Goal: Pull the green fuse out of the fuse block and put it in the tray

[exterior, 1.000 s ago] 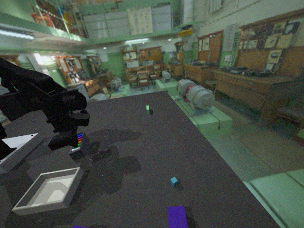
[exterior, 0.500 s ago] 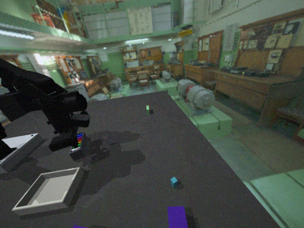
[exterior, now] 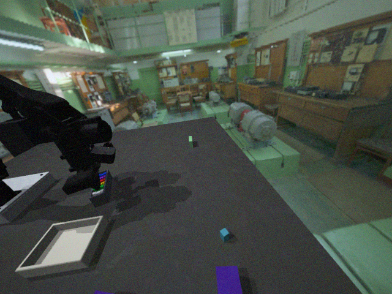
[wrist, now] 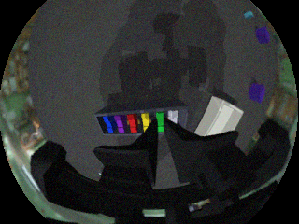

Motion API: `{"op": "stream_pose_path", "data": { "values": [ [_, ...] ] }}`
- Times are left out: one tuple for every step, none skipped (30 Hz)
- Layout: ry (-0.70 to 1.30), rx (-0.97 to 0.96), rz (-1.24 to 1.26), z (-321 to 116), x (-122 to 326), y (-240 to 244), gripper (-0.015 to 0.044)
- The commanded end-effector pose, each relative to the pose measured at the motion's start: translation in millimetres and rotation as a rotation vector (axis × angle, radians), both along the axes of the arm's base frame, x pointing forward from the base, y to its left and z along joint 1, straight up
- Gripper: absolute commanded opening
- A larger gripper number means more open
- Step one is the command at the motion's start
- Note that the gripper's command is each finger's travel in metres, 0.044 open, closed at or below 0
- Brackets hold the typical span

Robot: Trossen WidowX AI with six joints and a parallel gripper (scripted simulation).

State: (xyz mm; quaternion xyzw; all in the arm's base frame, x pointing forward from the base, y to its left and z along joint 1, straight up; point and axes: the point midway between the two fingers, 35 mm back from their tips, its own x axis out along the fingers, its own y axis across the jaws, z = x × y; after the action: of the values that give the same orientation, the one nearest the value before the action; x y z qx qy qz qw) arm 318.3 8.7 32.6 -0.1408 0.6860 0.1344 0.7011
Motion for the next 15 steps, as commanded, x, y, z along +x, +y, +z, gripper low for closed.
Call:
{"op": "stream_pose_path", "data": {
  "values": [
    [0.000, 0.000, 0.000, 2.0, 0.2, 0.0, 0.0000],
    [0.000, 0.000, 0.000, 2.5, 0.2, 0.0, 0.0000],
    [0.000, 0.000, 0.000, 3.0, 0.2, 0.0, 0.0000],
    [0.000, 0.000, -0.001, 3.4, 0.2, 0.0, 0.0000],
    [0.000, 0.000, -0.001, 3.9, 0.2, 0.0, 0.0000],
    [0.000, 0.000, -0.001, 4.4, 0.2, 0.0, 0.0000],
    [0.000, 0.000, -0.001, 4.9, 0.2, 0.0, 0.0000],
    [0.000, 0.000, -0.001, 5.4, 0.2, 0.0, 0.0000],
    [0.000, 0.000, -0.001, 5.9, 0.2, 0.0, 0.0000],
    [0.000, 0.000, -0.001, 6.4, 0.2, 0.0, 0.0000],
    [0.000, 0.000, -0.001, 6.9, 0.2, 0.0, 0.0000],
    [0.000, 0.000, -0.001, 7.4, 0.2, 0.0, 0.0000],
    [0.000, 0.000, -0.001, 7.8, 0.2, 0.0, 0.0000],
    [0.000, -0.001, -0.001, 8.3, 0.3, 0.0, 0.0000],
    [0.000, -0.001, -0.001, 8.8, 0.3, 0.0, 0.0000]
  ]
}}
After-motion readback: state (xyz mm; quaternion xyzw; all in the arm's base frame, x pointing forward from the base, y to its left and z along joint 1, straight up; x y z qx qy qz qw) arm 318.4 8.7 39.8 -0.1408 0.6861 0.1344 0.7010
